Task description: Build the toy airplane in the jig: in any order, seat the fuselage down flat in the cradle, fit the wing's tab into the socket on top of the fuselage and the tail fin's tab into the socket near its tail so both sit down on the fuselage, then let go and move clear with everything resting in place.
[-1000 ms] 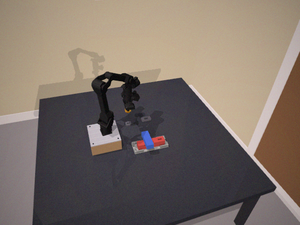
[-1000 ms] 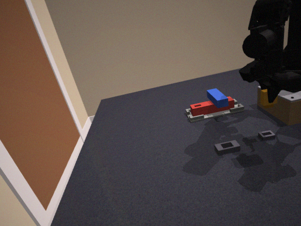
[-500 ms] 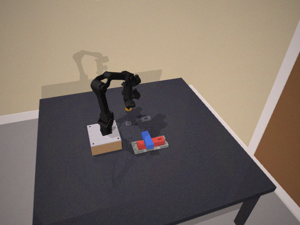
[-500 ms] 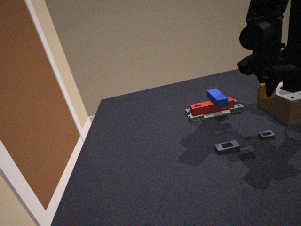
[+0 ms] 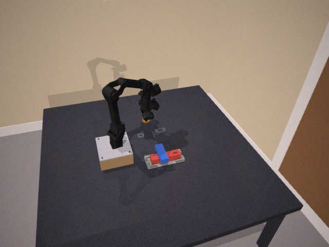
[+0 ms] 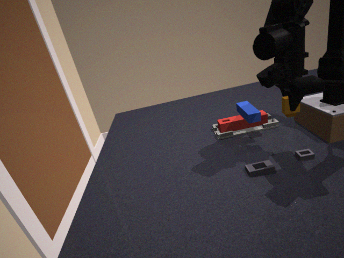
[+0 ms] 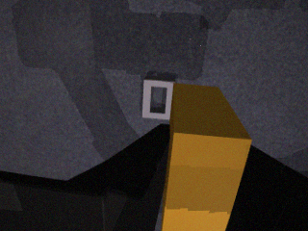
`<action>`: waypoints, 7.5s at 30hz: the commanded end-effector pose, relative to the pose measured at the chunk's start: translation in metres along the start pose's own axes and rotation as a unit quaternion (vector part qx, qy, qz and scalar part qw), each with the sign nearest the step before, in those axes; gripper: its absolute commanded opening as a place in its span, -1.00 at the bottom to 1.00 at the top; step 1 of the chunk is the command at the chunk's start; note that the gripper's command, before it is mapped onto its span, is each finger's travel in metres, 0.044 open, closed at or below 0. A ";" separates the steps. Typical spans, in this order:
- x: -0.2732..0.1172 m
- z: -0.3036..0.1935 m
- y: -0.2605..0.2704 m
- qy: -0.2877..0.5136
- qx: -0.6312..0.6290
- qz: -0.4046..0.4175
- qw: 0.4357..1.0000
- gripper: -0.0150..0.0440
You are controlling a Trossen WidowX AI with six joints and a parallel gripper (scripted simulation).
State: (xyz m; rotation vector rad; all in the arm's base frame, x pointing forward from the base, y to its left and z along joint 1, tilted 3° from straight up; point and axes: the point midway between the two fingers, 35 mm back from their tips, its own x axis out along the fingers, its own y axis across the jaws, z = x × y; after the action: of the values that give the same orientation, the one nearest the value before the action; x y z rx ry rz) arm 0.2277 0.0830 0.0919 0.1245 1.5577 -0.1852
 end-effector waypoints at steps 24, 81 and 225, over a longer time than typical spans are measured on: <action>0.007 0.055 -0.045 -0.004 0.015 -0.008 1.000 -0.49; 0.032 0.128 -0.183 -0.012 -0.010 -0.012 1.000 -0.49; -0.013 0.136 -0.226 -0.012 -0.029 -0.012 0.999 0.39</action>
State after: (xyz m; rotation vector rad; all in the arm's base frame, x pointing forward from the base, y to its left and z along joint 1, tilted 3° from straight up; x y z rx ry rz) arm 0.3165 -0.1654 0.1134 0.0528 1.5433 -0.1615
